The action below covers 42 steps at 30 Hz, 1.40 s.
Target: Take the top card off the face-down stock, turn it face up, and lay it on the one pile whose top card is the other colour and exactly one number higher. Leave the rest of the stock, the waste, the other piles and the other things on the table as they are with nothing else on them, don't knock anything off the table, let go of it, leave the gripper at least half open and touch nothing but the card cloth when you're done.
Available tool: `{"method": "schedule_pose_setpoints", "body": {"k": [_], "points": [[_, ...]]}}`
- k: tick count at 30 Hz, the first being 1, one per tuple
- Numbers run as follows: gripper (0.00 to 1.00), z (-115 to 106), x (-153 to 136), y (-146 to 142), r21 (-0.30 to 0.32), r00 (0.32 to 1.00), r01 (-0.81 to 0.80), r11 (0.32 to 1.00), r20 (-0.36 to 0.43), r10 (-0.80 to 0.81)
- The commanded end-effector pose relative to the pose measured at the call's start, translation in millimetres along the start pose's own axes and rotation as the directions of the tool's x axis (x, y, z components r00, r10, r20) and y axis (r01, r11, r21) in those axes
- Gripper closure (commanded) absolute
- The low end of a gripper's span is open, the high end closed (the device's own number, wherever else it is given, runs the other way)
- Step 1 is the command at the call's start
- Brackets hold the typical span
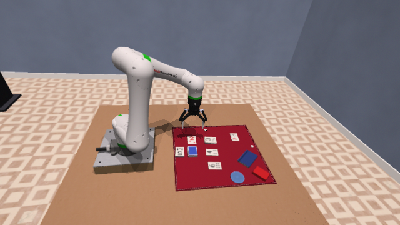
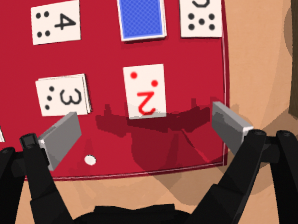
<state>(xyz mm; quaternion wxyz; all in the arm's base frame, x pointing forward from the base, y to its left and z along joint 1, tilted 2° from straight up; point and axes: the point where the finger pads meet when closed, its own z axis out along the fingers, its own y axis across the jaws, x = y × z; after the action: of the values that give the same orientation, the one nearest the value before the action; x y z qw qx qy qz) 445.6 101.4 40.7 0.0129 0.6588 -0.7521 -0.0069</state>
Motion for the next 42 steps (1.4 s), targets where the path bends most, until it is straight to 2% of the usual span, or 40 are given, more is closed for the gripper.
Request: {"method": "schedule_pose_setpoints", "body": {"k": [1,4,5,18,42], "points": [[0.0,20.4,2.1,-1.1,0.001,1.0,-0.007,1.0,0.0,0.007],[0.0,32.7,3.8,-1.0,0.001,1.0,-0.01,1.0,0.0,0.01],[0.5,32.7,3.8,-1.0,0.001,1.0,-0.01,1.0,0.0,0.01],[0.5,39.3,3.8,-1.0,0.001,1.0,-0.01,1.0,0.0,0.01],[0.5,81.5,3.8,-1.1,0.001,1.0,-0.01,1.0,0.0,0.01]]}}
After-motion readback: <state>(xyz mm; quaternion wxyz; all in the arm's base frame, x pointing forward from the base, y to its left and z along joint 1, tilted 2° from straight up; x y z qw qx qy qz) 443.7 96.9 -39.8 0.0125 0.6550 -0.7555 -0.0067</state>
